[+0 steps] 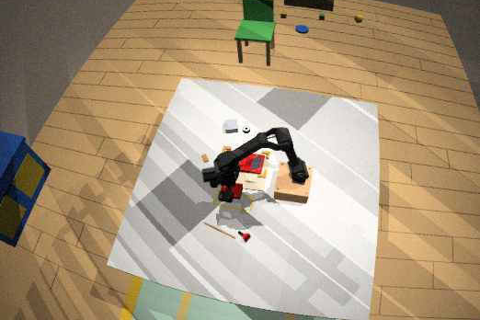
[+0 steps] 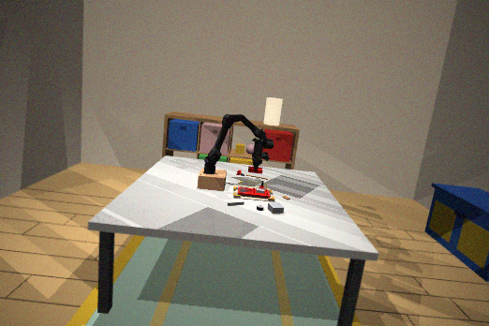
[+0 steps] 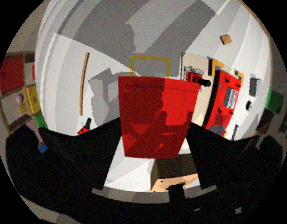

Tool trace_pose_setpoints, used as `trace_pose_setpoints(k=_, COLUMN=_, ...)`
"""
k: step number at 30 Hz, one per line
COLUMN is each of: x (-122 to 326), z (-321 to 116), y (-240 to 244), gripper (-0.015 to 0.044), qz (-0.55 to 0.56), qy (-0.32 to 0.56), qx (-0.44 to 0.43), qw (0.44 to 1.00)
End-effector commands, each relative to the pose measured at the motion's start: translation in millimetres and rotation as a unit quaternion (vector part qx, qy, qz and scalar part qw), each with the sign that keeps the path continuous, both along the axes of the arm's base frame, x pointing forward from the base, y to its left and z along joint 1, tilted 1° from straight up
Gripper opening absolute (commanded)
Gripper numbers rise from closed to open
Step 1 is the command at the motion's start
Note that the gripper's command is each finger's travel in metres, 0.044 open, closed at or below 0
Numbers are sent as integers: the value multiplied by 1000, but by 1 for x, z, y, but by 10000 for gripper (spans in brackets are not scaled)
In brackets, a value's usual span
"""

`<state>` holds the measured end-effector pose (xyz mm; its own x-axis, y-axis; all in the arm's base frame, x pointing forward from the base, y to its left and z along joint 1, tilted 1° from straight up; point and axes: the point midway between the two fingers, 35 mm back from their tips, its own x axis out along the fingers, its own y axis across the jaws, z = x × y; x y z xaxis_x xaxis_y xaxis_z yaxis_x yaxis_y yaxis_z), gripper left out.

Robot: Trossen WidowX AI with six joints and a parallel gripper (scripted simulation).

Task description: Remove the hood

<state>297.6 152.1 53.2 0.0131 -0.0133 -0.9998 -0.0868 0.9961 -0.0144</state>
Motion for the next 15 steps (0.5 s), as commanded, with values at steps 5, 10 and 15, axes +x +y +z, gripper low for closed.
trace_pose_setpoints(k=5, x=-3, z=2, y=6, gripper=0, qz=-4, qy=-3, qx=3, qw=1000)
trace_pose_setpoints(k=10, x=-3, z=-2, y=6, gripper=0, qz=-4, qy=-4, qx=3, qw=1000)
trace_pose_setpoints(k=15, x=-3, z=-7, y=6, gripper=0, qz=-4, qy=-4, qx=3, qw=1000)
